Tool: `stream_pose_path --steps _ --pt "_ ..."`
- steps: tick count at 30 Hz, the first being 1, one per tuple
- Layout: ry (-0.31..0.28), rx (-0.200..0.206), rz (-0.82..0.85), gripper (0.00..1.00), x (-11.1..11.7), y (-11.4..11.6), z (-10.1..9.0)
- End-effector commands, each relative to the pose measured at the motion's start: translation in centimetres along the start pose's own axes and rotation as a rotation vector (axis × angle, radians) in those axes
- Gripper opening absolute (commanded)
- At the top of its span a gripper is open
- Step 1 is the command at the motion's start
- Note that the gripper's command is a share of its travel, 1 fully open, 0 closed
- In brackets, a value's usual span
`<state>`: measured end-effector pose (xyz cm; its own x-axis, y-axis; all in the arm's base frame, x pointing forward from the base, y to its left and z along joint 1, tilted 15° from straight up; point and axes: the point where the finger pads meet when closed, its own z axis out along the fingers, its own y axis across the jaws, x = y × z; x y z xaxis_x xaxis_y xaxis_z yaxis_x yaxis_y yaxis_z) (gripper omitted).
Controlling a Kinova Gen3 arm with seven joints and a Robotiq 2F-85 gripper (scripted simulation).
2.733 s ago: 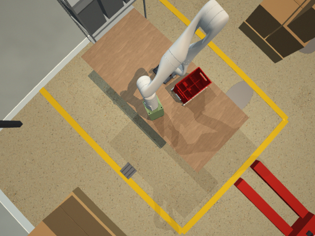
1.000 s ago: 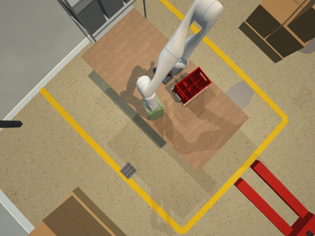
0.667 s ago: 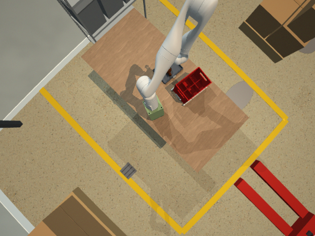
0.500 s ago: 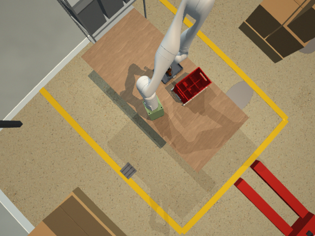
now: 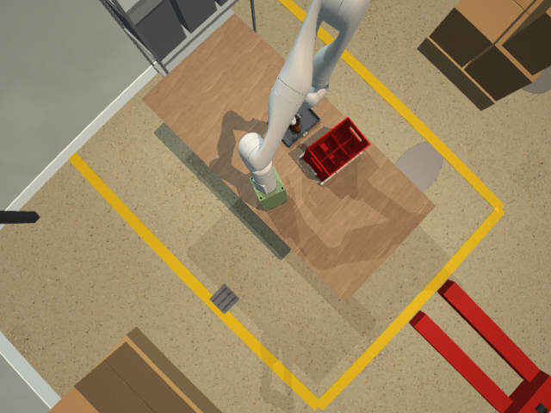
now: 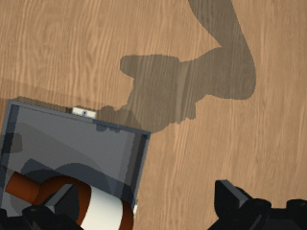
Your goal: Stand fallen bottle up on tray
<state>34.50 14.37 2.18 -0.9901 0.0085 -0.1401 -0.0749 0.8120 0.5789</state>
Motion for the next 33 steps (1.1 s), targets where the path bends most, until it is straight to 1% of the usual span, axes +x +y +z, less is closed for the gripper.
stream_pose_path --steps 1,2,3,9,10,19,20,26,27,33 --pt "-0.001 0.0 -0.003 1.0 -0.1 0.1 0.0" --pt "-0.001 0.0 -0.003 1.0 -0.1 0.1 0.0" --pt "0.014 0.021 -0.061 1.0 0.1 -0.3 0.0" --pt "0.014 0.021 -0.061 1.0 0.1 -0.3 0.0" --pt "0.028 0.041 -0.119 1.0 0.2 -0.7 -0.1" --pt "0.028 0.041 -0.119 1.0 0.2 -0.7 -0.1" --pt "0.042 0.061 -0.175 1.0 0.3 -1.2 -0.1" --pt "0.042 0.061 -0.175 1.0 0.3 -1.2 -0.1" --pt "0.055 0.081 -0.23 1.0 0.4 -1.6 -0.2" --pt "0.055 0.081 -0.23 1.0 0.4 -1.6 -0.2"
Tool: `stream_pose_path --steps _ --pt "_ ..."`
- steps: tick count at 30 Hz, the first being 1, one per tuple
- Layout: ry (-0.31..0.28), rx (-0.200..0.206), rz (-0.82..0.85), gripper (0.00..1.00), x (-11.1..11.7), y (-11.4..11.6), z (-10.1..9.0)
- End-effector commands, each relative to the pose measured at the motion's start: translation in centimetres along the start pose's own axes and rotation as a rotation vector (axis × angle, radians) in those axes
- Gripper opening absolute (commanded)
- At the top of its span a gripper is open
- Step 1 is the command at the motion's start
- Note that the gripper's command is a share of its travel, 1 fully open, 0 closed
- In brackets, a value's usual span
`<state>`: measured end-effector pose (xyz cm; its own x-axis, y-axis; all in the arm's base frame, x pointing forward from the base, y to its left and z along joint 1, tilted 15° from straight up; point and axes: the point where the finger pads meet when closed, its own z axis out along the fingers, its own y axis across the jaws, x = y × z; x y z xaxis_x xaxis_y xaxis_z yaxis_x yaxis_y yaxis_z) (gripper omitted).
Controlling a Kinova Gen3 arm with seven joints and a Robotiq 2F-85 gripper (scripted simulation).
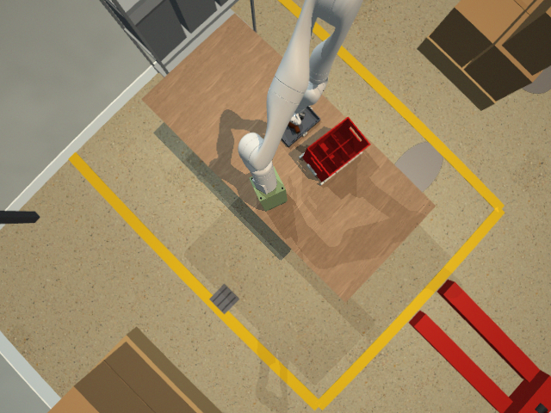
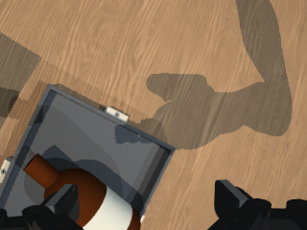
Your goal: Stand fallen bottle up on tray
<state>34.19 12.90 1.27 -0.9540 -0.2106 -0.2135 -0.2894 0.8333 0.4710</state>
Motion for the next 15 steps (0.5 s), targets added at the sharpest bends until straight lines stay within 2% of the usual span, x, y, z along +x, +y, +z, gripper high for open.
stream_pose_path --steps 1,3,4,10,11,15 --pt "-0.001 0.0 -0.003 1.0 -0.08 0.06 -0.03" --pt "-0.001 0.0 -0.003 1.0 -0.08 0.06 -0.03" --pt "0.012 0.02 -0.057 1.0 0.02 -0.37 -0.08" --pt "0.012 0.02 -0.057 1.0 0.02 -0.37 -0.08" --pt "0.024 0.039 -0.109 1.0 0.07 -0.8 -0.14" --pt "0.024 0.039 -0.109 1.0 0.07 -0.8 -0.14"
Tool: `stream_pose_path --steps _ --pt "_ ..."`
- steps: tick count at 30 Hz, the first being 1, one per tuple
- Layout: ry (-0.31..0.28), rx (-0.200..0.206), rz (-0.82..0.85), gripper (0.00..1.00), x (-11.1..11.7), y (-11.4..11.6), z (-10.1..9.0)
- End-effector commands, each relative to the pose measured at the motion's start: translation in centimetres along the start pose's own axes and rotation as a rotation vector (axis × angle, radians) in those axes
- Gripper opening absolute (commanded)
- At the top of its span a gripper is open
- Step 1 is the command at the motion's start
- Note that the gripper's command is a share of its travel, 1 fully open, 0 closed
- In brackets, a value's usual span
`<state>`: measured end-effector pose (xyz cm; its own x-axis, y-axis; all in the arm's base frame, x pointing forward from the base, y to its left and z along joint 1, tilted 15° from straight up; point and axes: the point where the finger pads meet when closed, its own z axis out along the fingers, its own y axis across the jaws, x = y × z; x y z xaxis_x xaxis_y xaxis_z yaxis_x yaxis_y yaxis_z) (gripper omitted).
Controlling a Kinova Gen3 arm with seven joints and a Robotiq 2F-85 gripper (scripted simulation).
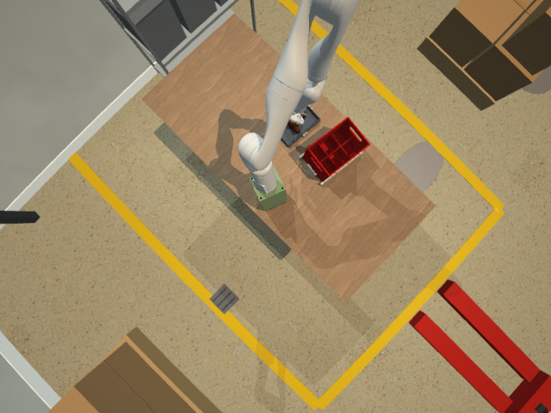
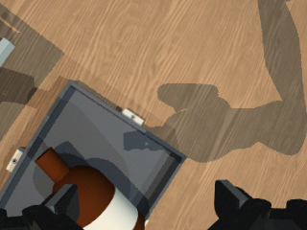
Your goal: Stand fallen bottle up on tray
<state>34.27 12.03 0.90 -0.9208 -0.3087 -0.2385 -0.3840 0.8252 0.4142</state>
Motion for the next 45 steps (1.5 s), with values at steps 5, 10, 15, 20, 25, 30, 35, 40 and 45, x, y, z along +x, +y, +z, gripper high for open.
stream_pose_path --steps 5,10,15,20,25,30,35,40,45 --pt "-0.001 0.001 -0.005 1.0 -0.1 0.1 0.0" --pt "0.011 0.019 -0.056 1.0 -0.1 -0.3 -0.1" --pt "0.021 0.037 -0.105 1.0 0.0 -0.8 -0.2" --pt "0.021 0.037 -0.105 1.0 0.0 -0.8 -0.2" --pt "0.032 0.055 -0.153 1.0 -0.1 -1.2 -0.2" --pt "0.059 0.104 -0.283 1.0 -0.3 -2.4 -0.5" --pt "0.093 0.17 -0.457 1.0 -1.0 -4.1 -1.1" --pt "0.107 0.2 -0.534 1.0 -1.4 -4.9 -1.4" --pt "0.122 0.233 -0.617 1.0 -2.0 -5.6 -1.8"
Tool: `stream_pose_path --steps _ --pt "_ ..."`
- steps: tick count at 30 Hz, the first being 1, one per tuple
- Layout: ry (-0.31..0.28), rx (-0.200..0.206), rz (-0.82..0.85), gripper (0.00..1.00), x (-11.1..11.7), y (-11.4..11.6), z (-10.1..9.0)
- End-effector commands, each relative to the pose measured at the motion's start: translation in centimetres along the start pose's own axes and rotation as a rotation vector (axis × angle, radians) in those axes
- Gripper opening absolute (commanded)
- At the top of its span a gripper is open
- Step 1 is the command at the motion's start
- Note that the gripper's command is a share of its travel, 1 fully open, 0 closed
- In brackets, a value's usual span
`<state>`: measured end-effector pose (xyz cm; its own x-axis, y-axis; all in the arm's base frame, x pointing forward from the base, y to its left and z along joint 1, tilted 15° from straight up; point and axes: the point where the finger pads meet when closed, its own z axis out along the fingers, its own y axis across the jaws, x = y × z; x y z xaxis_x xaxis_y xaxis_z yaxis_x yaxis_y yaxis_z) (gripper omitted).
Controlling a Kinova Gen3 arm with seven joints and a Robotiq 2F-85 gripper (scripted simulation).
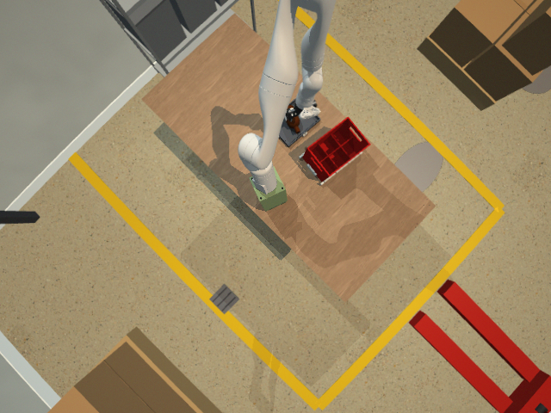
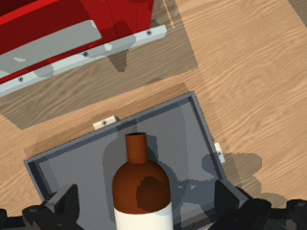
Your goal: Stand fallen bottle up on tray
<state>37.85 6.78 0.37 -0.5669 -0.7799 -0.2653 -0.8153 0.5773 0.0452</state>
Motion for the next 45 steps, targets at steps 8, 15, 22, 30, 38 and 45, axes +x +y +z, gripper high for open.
stream_pose_path --steps 8,15,22,30,38,45 --pt "0.01 0.024 -0.068 1.0 -0.58 -0.57 -0.23" --pt "0.01 0.025 -0.068 0.0 -0.58 -0.58 -0.23" --pt "0.01 0.025 -0.068 0.0 -0.58 -0.58 -0.23" --pt "0.01 0.025 -0.068 0.0 -0.58 -0.58 -0.23" --pt "0.01 0.025 -0.068 0.0 -0.58 -0.58 -0.23" --pt "0.01 0.025 -0.068 0.0 -0.58 -0.58 -0.23"
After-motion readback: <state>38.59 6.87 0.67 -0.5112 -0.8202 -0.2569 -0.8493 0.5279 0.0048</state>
